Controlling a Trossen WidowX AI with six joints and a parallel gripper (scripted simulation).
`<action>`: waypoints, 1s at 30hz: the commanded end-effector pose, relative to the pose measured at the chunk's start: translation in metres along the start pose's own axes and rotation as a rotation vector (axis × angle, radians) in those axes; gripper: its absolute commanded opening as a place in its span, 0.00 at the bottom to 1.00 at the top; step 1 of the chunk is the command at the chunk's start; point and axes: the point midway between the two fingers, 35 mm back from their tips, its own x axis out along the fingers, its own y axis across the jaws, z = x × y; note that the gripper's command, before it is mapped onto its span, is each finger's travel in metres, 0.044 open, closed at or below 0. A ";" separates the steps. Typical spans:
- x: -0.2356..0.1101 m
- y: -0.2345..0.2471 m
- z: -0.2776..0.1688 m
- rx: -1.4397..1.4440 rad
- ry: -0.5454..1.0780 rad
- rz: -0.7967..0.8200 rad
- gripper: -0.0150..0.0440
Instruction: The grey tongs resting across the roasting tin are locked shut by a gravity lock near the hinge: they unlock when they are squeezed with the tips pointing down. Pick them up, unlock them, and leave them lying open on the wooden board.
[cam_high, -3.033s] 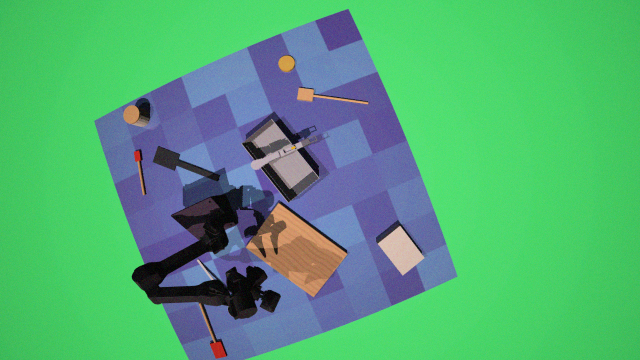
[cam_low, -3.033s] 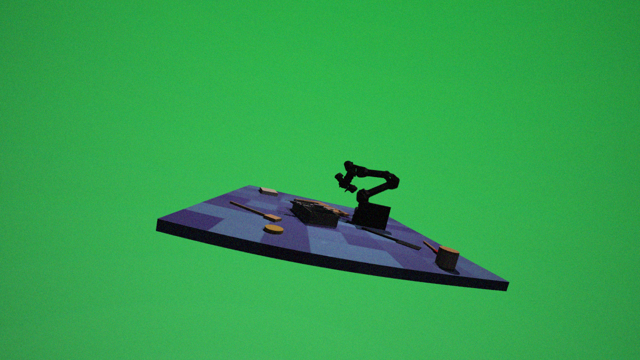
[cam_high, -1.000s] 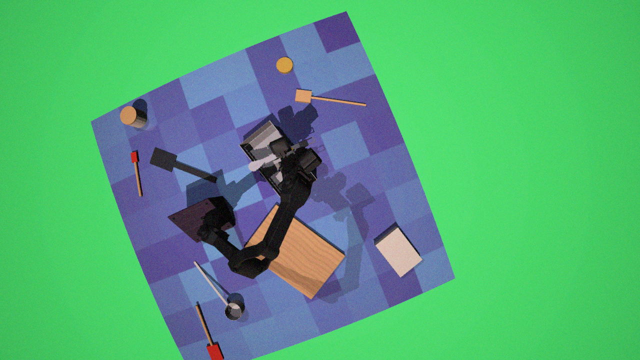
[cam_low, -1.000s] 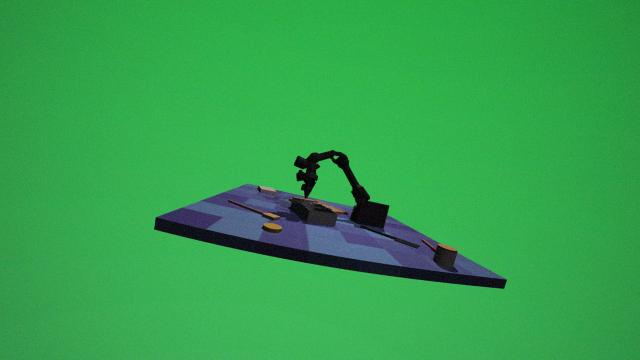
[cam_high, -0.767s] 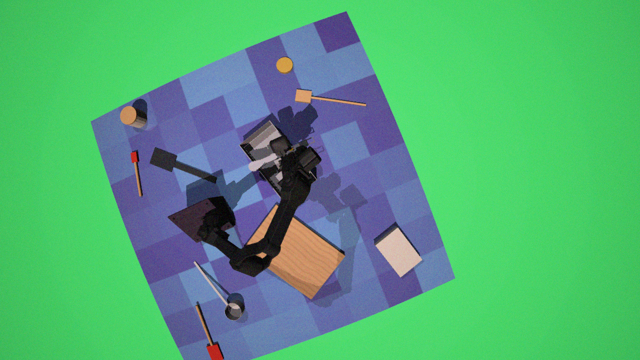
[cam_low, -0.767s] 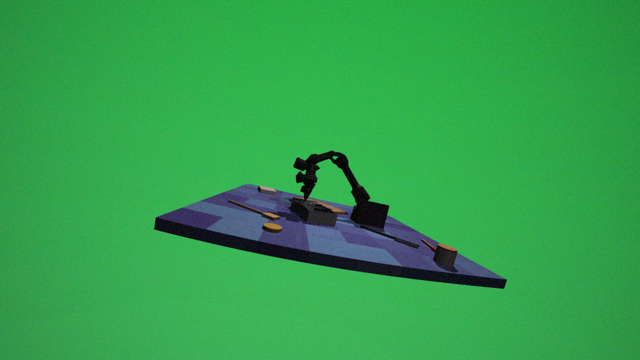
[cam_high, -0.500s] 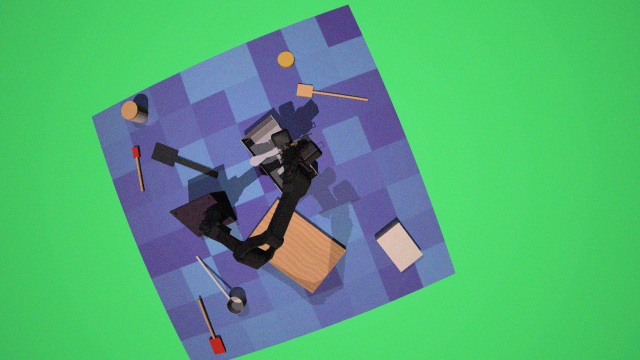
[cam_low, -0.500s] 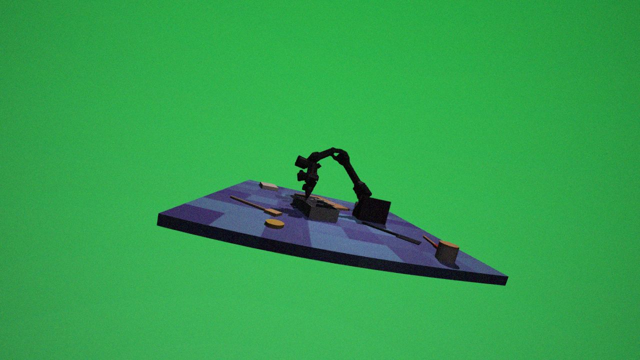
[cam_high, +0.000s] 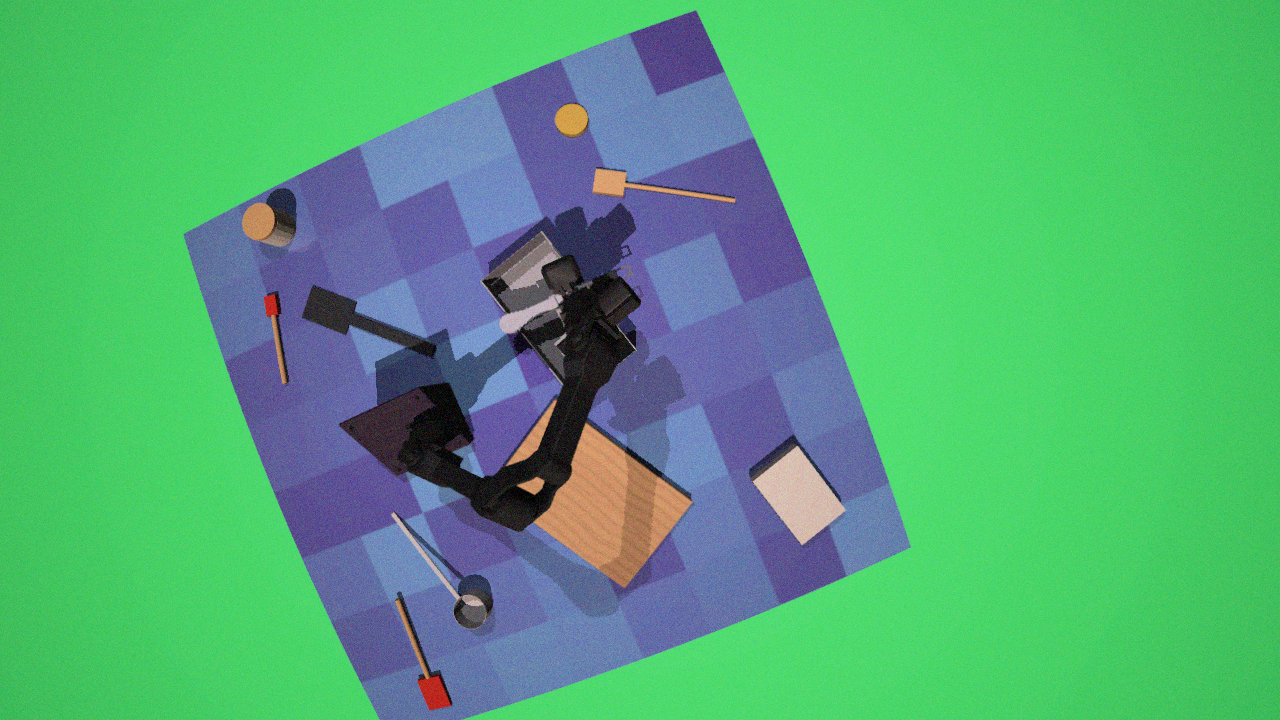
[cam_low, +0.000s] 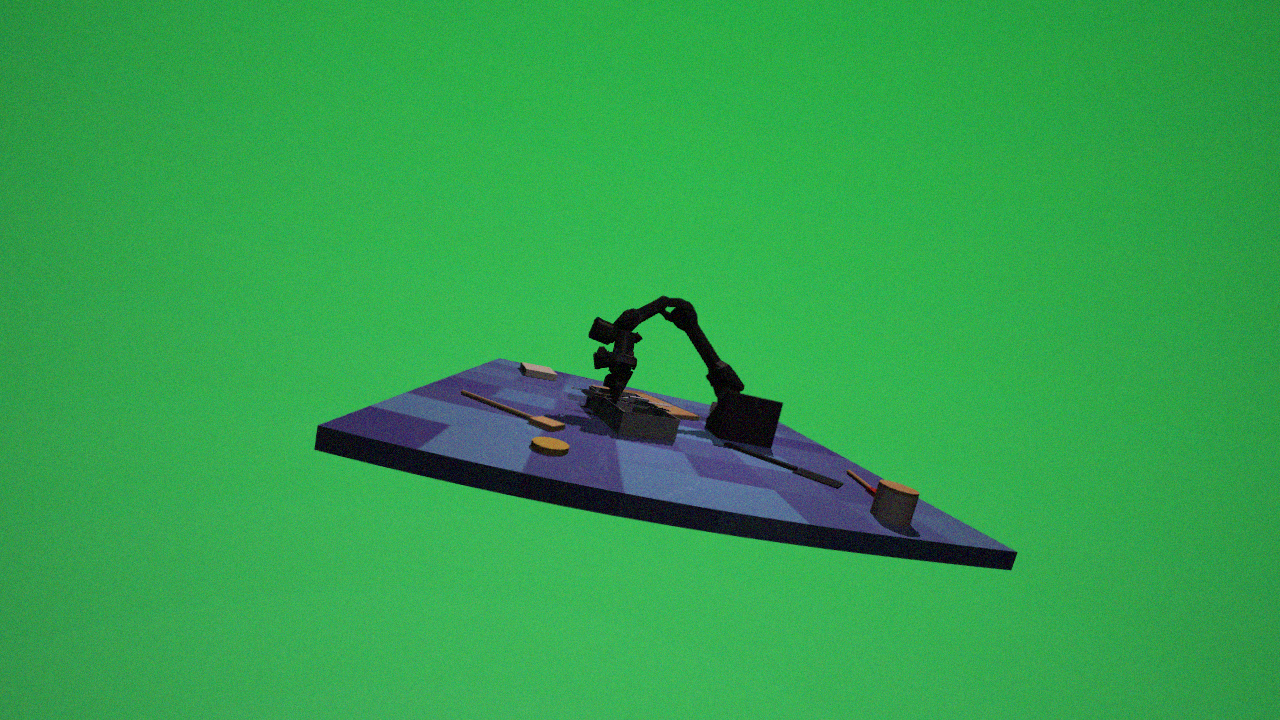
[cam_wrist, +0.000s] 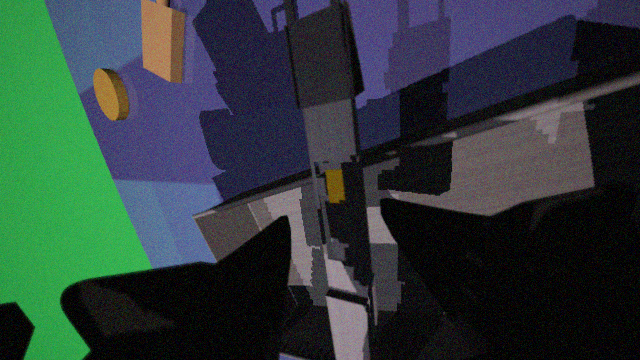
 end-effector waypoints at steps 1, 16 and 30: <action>0.007 0.000 -0.001 -0.006 0.004 0.000 0.69; 0.024 -0.001 -0.002 0.000 0.001 0.000 0.65; 0.024 -0.001 -0.002 0.000 0.001 0.000 0.33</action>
